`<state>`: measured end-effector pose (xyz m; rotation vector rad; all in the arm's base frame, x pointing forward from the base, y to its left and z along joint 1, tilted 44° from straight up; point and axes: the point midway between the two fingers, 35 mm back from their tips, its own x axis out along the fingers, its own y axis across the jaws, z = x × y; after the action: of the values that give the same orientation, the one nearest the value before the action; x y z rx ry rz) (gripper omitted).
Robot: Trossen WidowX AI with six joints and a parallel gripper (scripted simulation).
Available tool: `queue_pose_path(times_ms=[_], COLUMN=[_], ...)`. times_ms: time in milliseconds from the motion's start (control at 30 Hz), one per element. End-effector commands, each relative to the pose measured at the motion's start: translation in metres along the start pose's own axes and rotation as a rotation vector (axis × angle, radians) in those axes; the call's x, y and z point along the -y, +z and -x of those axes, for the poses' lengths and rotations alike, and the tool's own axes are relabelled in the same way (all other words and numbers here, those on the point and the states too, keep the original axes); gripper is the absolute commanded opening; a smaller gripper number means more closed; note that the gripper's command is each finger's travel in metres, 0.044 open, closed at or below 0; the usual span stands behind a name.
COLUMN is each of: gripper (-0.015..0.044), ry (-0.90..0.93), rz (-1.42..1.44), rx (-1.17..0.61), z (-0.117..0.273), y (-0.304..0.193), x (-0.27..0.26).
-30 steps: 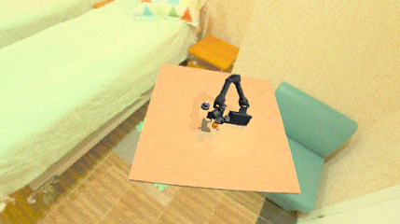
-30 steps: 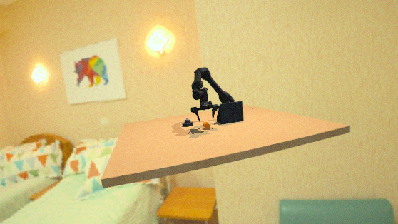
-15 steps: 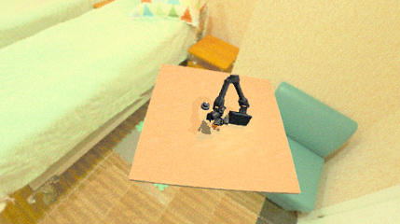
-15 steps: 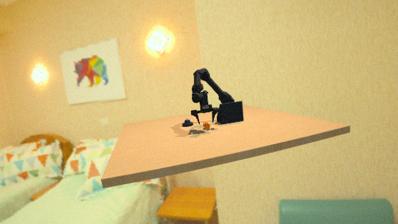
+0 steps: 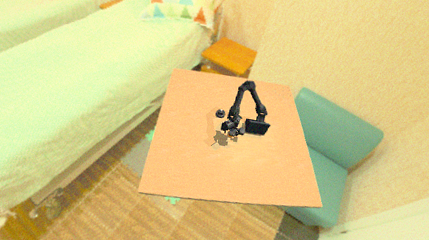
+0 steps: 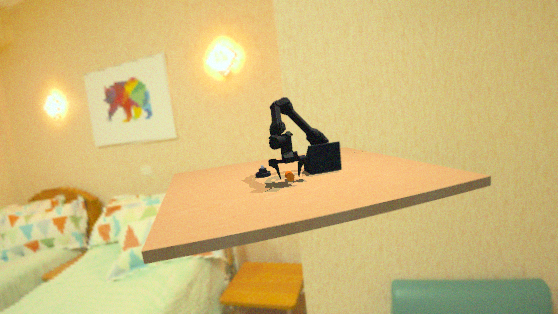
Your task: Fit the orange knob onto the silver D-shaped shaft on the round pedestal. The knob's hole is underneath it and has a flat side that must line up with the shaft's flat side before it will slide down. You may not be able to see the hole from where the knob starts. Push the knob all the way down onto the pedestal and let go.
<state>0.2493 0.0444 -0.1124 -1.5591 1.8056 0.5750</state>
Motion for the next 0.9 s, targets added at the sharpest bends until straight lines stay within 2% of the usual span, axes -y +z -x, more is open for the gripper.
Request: queue_pose_path(times_ms=[0,200,433,733,867], gripper=[0.0387,0.0240,0.0240,0.0181,0.0181], ry=[0.002,0.002,0.002,0.002,0.003], rz=[0.010,0.010,0.010,0.010,0.009], rx=[-0.009,-0.009,-0.009,-0.009,-0.001], z=[-0.0041,-0.0041,-0.0041,-0.0041,-0.0036], y=[-0.0010,-0.0010,-0.0010,-0.0010,-0.0013], x=[-0.0024,-0.0024,-0.0024,-0.0024,-0.0024])
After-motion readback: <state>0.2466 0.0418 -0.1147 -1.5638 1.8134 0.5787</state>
